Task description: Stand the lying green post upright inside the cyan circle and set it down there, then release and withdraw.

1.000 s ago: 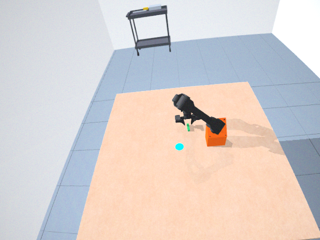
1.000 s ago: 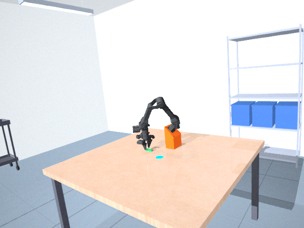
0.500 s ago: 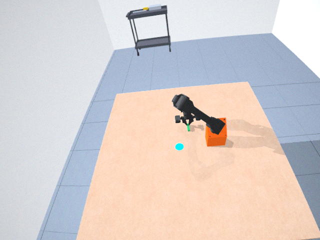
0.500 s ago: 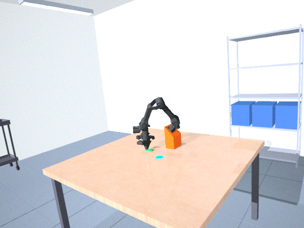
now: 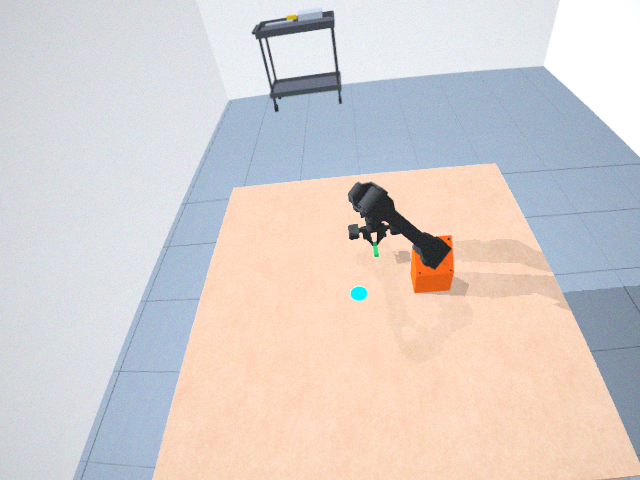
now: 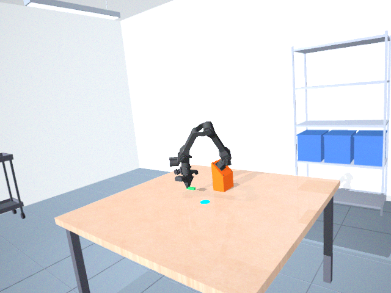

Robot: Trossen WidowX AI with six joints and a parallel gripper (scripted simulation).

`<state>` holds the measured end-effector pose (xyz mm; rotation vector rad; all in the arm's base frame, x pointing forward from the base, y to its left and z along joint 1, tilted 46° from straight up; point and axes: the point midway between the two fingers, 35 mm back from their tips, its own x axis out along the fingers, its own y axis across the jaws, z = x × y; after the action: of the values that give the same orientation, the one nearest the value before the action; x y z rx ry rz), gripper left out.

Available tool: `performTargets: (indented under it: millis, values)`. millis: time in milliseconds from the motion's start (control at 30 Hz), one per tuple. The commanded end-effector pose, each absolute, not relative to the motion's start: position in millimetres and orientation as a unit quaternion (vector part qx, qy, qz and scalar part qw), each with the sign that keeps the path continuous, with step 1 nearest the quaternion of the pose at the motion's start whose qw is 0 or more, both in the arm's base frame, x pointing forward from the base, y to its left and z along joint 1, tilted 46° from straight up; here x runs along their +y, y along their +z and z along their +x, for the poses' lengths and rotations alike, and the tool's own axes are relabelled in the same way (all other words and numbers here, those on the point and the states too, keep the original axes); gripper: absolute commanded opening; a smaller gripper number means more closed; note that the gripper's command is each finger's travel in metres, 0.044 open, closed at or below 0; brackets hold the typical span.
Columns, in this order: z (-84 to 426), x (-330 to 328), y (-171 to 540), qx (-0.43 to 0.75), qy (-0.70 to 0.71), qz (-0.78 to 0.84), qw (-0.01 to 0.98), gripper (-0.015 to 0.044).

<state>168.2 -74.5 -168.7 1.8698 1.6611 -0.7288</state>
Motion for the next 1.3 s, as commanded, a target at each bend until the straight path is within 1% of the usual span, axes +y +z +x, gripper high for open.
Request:
performTargets:
  millis: [0,667,867,1267]
  values:
    - [169.3,-88.7,-159.3,0.613,-0.271,0.69,0.274,0.0023]
    - [157.8,-130.5,-112.6,0.614,-0.27,0.69,0.273,0.0023]
    - [156.8,-133.2,-108.3,0.614,-0.269,0.69,0.274,0.0023]
    - [179.5,-124.6,-84.1,0.635,-0.216,0.659,0.34,0.0023]
